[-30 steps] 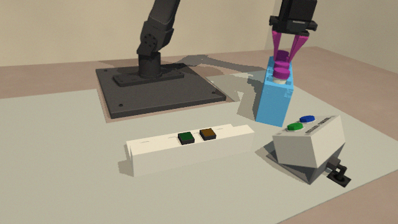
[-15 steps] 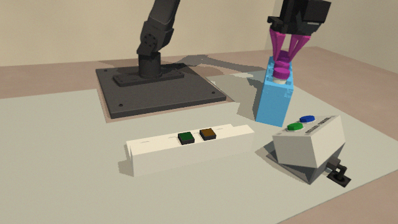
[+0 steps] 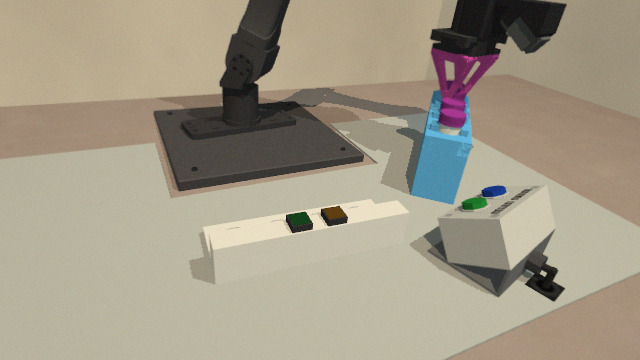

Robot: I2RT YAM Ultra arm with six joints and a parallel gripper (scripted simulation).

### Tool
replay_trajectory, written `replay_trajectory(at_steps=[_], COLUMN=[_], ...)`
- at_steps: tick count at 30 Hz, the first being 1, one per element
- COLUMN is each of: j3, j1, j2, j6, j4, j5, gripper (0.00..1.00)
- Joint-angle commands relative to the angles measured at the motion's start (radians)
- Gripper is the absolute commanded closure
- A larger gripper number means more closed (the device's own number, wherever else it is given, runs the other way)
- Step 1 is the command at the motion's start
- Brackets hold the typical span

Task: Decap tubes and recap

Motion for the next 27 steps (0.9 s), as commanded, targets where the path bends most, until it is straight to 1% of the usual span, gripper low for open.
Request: replay_trajectory(at_steps=[1,8,10,25,27], j3=[0.006,0.006,0.006,0.007,0.007], j1=[0.000,0.000,0.000,0.000,0.000], j2=[-0.007,-0.007,-0.007,-0.007,-0.007], j6=[-0.249,-0.599,-0.599,-1.349,-1.349], j4=[-0.001,-0.001,-0.001,-0.002,-0.002], j5=[0.001,0.001,0.001,0.000,0.000], gripper=[1.00,1.00,1.00,1.00,1.00])
